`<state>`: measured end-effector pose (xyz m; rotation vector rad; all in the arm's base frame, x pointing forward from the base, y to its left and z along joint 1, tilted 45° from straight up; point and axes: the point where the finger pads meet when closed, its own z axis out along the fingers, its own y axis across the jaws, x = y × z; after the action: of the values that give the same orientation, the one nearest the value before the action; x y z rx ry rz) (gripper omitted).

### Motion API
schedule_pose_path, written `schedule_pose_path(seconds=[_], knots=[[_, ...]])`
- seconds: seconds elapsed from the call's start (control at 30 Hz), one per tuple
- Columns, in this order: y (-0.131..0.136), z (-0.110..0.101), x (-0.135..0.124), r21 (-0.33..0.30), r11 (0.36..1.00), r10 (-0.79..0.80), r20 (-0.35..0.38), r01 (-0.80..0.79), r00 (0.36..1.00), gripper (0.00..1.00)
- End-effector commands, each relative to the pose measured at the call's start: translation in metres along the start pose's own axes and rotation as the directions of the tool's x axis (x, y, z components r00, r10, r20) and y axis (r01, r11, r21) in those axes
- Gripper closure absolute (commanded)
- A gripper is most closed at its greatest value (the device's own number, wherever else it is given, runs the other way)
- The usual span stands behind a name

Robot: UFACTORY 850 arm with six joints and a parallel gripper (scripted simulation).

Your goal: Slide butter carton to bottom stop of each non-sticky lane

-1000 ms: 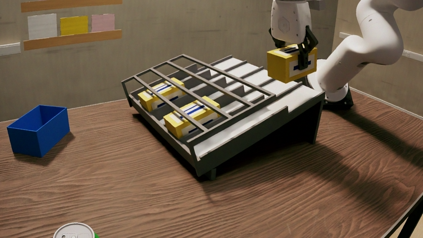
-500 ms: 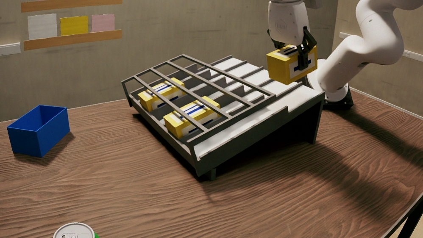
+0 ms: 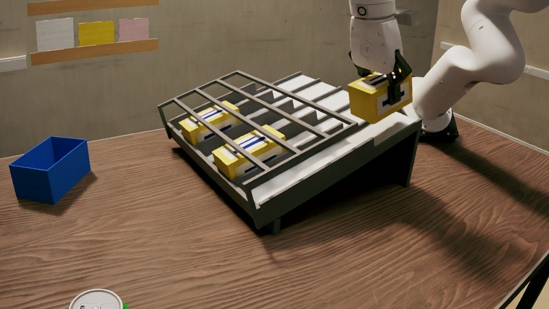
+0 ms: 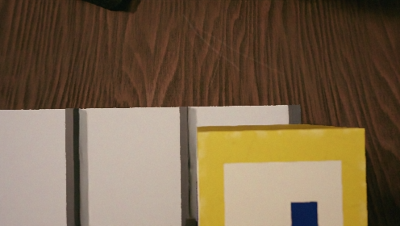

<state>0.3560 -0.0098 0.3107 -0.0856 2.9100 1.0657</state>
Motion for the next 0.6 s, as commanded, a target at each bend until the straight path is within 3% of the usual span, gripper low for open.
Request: schedule_pose_path(seconds=[0.0, 0.1, 0.13, 0.57], knots=[[0.0, 0.0, -0.001, 0.0, 1.0, -0.001, 0.001, 0.001, 1.0, 1.0], [0.0, 0.0, -0.001, 0.0, 1.0, -0.001, 0.001, 0.001, 1.0, 1.0], [0.0, 0.021, -0.001, 0.002, 1.0, -0.001, 0.0, 0.001, 1.0, 1.0], [0.0, 0.021, -0.001, 0.002, 1.0, -0.001, 0.0, 0.001, 1.0, 1.0]])
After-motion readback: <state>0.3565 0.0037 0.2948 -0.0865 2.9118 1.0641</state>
